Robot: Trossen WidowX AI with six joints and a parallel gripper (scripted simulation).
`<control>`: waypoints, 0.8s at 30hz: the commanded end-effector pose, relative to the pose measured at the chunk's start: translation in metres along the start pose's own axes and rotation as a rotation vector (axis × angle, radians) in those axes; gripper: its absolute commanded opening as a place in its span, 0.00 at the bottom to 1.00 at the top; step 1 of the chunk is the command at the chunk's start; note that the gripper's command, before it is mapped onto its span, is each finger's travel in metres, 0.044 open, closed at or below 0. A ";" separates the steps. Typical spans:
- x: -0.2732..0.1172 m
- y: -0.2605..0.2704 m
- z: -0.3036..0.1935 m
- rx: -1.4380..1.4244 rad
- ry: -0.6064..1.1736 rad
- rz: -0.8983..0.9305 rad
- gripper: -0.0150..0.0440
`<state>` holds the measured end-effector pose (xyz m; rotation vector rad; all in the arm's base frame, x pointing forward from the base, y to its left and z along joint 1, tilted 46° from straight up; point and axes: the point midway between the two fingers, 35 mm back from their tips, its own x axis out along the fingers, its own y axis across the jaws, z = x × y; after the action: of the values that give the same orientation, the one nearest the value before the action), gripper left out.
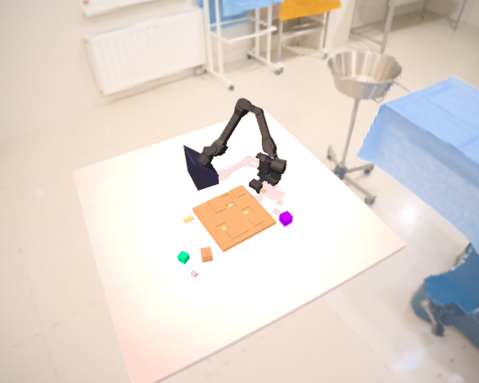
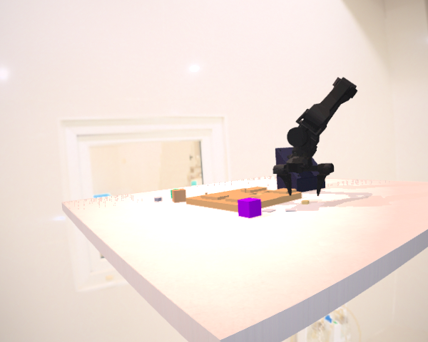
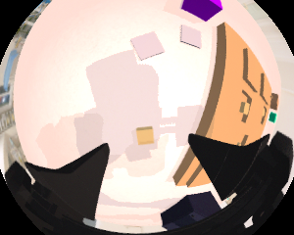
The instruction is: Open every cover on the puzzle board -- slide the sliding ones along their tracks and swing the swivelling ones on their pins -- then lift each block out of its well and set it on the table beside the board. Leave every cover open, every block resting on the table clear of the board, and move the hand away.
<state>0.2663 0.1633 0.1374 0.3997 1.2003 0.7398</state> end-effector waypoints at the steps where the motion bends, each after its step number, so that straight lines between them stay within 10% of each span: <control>1: -0.012 0.001 0.001 -0.007 -0.003 0.002 1.00; 16: -0.055 0.002 -0.002 -0.002 -0.005 0.003 1.00; 24: -0.052 -0.035 -0.002 -0.026 0.004 -0.021 0.64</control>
<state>0.2632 0.1111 0.1617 0.3738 1.1881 0.7373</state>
